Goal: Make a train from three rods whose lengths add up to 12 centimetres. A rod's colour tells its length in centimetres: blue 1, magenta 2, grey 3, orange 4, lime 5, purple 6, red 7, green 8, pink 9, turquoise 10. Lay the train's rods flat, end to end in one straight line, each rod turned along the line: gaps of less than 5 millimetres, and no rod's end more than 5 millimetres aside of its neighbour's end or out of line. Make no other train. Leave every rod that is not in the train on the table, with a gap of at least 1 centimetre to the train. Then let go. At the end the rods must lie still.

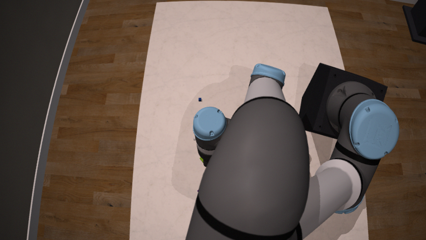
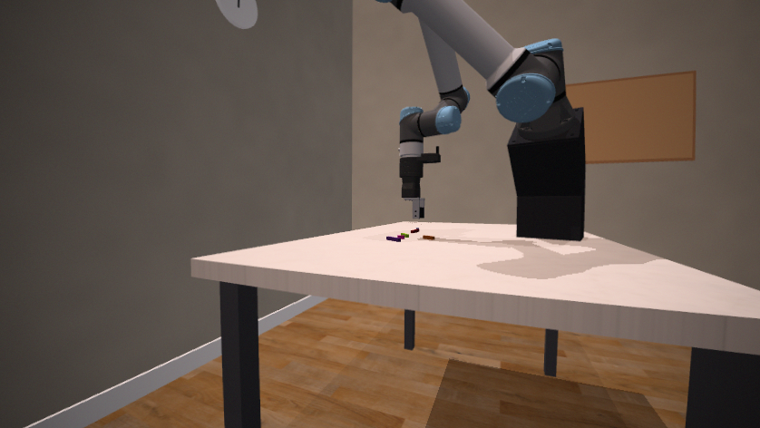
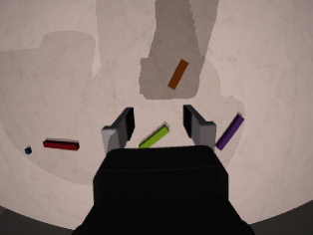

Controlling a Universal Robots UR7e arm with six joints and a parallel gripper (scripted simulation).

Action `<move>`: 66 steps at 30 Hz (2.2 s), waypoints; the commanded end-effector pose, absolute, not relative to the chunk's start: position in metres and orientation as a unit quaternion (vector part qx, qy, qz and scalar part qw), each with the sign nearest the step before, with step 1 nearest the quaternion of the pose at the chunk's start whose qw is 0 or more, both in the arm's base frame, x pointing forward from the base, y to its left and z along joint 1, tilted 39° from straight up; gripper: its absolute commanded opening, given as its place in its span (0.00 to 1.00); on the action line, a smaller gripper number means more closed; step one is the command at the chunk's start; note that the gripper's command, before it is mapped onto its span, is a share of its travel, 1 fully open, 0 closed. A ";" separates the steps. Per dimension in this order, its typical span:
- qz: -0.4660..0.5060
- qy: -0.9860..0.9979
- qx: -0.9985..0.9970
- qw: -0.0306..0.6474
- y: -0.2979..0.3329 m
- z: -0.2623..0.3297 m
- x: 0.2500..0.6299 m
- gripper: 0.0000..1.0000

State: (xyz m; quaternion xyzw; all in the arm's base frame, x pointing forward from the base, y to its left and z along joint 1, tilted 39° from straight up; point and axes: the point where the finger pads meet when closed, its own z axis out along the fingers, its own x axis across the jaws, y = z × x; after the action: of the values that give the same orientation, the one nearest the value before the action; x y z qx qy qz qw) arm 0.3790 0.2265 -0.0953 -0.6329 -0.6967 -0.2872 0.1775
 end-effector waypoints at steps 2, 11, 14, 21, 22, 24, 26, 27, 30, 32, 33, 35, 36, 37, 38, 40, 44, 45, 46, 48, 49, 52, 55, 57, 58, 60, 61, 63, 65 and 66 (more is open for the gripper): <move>-0.288 -0.697 -0.633 0.177 0.226 -0.095 0.379 1.00; -0.288 -0.697 -0.633 0.177 0.226 -0.095 0.379 1.00; -0.288 -0.697 -0.633 0.177 0.226 -0.095 0.379 1.00; -0.288 -0.697 -0.633 0.177 0.226 -0.095 0.379 1.00; -0.288 -0.697 -0.633 0.177 0.226 -0.095 0.379 1.00; -0.288 -0.698 -0.632 0.177 0.226 -0.095 0.379 1.00; -0.288 -0.699 -0.630 0.176 0.226 -0.095 0.379 1.00; -0.289 -0.700 -0.629 0.175 0.226 -0.095 0.379 1.00; -0.290 -0.705 -0.623 0.173 0.226 -0.096 0.379 1.00; -0.290 -0.705 -0.623 0.173 0.226 -0.096 0.379 1.00; -0.291 -0.708 -0.620 0.172 0.226 -0.096 0.379 1.00; -0.292 -0.714 -0.614 0.169 0.226 -0.096 0.379 1.00; -0.293 -0.717 -0.610 0.167 0.225 -0.096 0.378 1.00; -0.294 -0.721 -0.605 0.166 0.225 -0.096 0.378 1.00; -0.295 -0.725 -0.600 0.164 0.225 -0.096 0.378 1.00; -0.298 -0.735 -0.588 0.159 0.225 -0.097 0.378 1.00; -0.304 -0.758 -0.557 0.146 0.223 -0.098 0.377 1.00; -0.306 -0.765 -0.548 0.143 0.223 -0.098 0.376 1.00; -0.308 -0.772 -0.539 0.139 0.223 -0.099 0.376 1.00; -0.310 -0.779 -0.528 0.135 0.223 -0.099 0.376 1.00; -0.310 -0.779 -0.528 0.135 0.223 -0.099 0.376 1.00; -0.315 -0.802 -0.493 0.121 0.221 -0.100 0.375 1.00; -0.321 -0.825 -0.453 0.105 0.220 -0.101 0.375 1.00; -0.324 -0.841 -0.423 0.094 0.220 -0.102 0.374 1.00; -0.326 -0.849 -0.407 0.087 0.219 -0.102 0.374 1.00; -0.329 -0.862 -0.378 0.076 0.218 -0.103 0.374 1.00; -0.330 -0.868 -0.364 0.071 0.218 -0.103 0.374 1.00; -0.332 -0.880 -0.334 0.060 0.218 -0.104 0.374 1.00; -0.333 -0.886 -0.319 0.054 0.217 -0.104 0.374 1.00; -0.333 -0.886 -0.319 0.054 0.217 -0.104 0.374 1.00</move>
State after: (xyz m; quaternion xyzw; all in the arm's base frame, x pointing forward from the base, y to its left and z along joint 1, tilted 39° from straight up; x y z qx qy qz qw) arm 0.3737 0.2181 -0.1037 -0.3498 -0.8739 -0.3311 0.0661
